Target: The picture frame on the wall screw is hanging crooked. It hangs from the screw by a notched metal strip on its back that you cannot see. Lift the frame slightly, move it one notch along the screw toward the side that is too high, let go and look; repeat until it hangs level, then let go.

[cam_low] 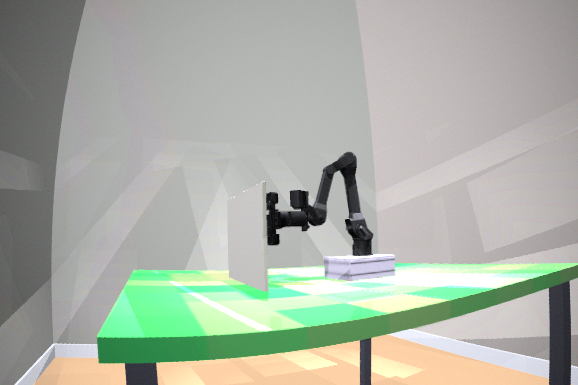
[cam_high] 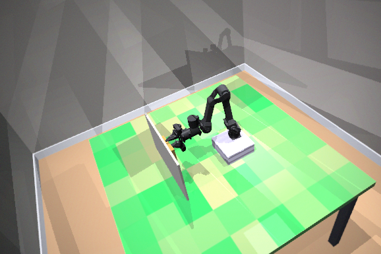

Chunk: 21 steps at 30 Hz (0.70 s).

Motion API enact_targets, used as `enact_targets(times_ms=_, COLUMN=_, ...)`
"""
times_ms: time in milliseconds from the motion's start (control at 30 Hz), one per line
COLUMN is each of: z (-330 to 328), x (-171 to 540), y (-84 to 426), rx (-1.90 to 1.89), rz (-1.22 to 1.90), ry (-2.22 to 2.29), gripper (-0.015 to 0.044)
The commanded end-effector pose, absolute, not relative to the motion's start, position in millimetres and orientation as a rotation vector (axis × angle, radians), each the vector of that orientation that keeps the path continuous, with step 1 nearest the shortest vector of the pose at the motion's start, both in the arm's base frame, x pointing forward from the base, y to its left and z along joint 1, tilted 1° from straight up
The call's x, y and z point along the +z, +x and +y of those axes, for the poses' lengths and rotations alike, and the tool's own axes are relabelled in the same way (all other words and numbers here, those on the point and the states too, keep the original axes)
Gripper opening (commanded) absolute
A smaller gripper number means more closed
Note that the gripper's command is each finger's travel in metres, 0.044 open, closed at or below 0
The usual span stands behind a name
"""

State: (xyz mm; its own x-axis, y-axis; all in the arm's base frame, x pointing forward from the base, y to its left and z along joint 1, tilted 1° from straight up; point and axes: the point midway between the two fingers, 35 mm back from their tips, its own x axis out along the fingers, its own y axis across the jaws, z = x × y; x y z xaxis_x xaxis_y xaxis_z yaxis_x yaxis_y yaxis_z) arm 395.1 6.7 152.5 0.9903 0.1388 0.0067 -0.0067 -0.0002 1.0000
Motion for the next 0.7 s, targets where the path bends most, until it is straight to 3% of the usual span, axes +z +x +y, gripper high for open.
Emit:
enact_targets(times_ms=0, z=7, x=153, y=395, rx=0.115, rz=0.104, ry=1.571, gripper=0.026)
enact_targets(times_ms=333, z=-7, x=145, y=298, rx=0.104, rz=0.122, ry=1.86, gripper=0.026)
enact_targets(times_ms=667, z=-29, x=163, y=281, rx=0.093, rz=0.123, ry=1.887, gripper=0.026)
